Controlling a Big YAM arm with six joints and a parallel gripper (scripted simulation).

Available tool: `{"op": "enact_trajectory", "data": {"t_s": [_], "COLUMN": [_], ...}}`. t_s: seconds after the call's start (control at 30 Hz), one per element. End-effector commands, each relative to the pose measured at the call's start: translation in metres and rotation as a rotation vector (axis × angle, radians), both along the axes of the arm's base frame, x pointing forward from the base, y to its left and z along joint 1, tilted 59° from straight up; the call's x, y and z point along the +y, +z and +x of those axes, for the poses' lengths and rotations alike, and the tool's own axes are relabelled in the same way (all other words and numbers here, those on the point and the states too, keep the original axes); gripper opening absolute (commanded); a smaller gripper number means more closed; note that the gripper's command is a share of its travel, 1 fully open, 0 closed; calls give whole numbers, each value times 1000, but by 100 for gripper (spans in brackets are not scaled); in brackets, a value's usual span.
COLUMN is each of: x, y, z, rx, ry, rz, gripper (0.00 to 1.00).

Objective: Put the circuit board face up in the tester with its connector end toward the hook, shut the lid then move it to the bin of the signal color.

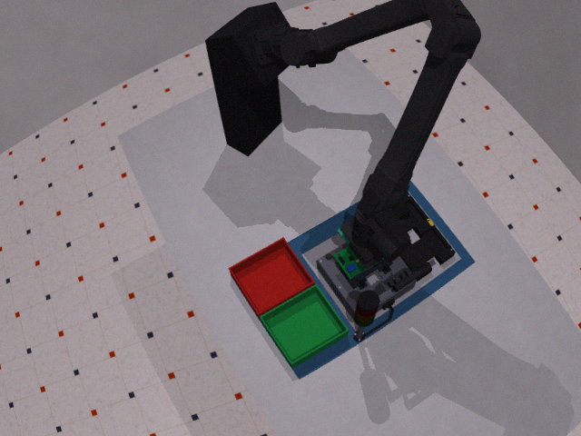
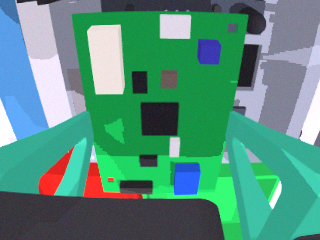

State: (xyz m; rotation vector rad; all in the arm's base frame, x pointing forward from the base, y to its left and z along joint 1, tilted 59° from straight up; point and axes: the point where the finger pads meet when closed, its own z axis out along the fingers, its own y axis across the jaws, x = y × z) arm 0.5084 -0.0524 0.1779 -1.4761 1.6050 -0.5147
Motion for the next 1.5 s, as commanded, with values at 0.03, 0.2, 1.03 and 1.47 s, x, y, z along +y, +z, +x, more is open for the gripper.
{"op": "enact_trajectory", "data": {"t_s": [0.03,0.2,1.03,1.47], "x": [9,10,14,14], "y": [28,5,2,2], "z": [8,18,26,26], "rx": [-65,-28,-36,-36], "ry": [11,10,13,13], "rz": [-5,4,1,1], "gripper": [72,72,72,72]}}
